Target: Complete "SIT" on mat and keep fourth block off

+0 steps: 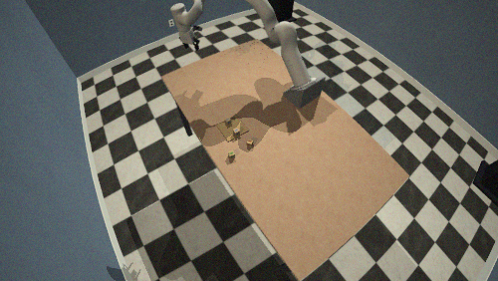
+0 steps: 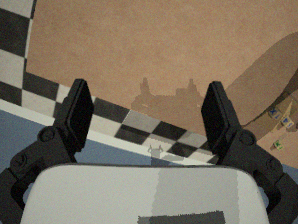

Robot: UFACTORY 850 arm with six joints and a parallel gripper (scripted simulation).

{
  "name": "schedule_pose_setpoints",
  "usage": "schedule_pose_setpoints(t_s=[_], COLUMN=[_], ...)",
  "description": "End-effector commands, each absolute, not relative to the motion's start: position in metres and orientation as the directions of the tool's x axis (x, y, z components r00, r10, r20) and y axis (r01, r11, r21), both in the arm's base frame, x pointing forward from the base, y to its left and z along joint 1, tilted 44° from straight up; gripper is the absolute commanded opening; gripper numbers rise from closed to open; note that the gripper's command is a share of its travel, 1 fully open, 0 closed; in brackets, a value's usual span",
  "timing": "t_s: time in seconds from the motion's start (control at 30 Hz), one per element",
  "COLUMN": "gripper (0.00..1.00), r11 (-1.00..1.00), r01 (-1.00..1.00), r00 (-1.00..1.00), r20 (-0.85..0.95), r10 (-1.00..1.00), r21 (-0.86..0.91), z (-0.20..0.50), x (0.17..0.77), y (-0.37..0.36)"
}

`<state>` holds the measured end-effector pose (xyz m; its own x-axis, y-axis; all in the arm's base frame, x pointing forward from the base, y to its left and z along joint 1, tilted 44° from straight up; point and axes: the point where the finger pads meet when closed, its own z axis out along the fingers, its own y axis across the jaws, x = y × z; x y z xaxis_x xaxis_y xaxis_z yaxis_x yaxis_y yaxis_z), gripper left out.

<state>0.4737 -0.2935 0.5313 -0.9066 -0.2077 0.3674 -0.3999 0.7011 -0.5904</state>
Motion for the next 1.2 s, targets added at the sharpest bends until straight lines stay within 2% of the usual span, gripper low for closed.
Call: schedule_pose_setpoints(t_s=[0.0,0.63,1.03,1.1,1.17], gripper=[1.0,1.0,1.0,1.0,1.0], r11=[0.701,0.705,0.829,0.829,0.853], r01=[-0.399,-0.392,-0.151,-0.151,-0.076], r00=[-0.907,-0.91,-0.974,-0.974,-0.981], r20=[0.366,0.361,0.223,0.223,0.194], r10=[-0.208,-0.204,-0.034,-0.034,0.03], r21=[-0.591,-0.59,-0.538,-0.538,-0.516], z=[0.532,0.53,0.439,0.439,0.409], x=[0.474,0.477,0.563,0.563,0.584], y=[-0.293,-0.292,-0.234,-0.234,-0.213])
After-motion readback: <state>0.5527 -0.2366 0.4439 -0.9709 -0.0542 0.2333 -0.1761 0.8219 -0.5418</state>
